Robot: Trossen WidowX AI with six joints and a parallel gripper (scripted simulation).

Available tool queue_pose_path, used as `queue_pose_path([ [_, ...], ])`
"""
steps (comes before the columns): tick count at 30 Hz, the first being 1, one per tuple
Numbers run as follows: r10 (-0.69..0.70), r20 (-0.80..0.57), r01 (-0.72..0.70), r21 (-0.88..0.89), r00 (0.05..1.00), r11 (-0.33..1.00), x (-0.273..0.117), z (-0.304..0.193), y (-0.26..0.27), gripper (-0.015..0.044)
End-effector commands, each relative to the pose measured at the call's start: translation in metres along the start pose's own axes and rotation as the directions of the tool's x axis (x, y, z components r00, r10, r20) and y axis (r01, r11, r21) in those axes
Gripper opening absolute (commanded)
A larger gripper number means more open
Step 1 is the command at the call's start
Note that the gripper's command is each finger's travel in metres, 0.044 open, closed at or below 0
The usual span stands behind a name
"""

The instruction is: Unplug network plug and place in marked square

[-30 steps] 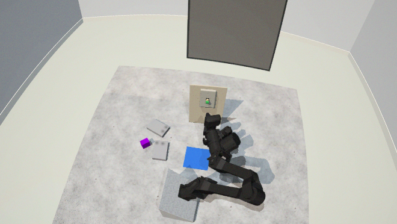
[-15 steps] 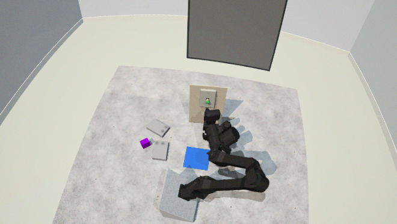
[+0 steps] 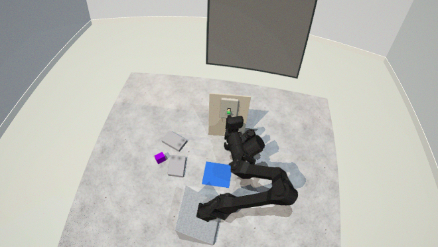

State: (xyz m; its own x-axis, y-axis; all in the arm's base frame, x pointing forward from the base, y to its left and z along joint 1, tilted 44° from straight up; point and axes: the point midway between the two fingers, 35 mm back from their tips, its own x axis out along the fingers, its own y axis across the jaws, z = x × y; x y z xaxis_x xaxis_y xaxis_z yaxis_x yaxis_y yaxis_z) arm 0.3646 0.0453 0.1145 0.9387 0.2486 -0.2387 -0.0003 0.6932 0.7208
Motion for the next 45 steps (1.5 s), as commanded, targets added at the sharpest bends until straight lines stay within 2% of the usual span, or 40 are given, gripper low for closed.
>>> queue_pose_path([
  [1,0.003,0.004,-0.003,0.005,1.0,1.0,0.007,0.003,0.001,0.0156],
  [25,0.004,0.005,-0.004,0.004,1.0,1.0,0.037,0.01,0.0,0.0156],
  [45,0.004,0.005,-0.004,0.004,1.0,1.0,0.037,0.01,0.0,0.0023],
])
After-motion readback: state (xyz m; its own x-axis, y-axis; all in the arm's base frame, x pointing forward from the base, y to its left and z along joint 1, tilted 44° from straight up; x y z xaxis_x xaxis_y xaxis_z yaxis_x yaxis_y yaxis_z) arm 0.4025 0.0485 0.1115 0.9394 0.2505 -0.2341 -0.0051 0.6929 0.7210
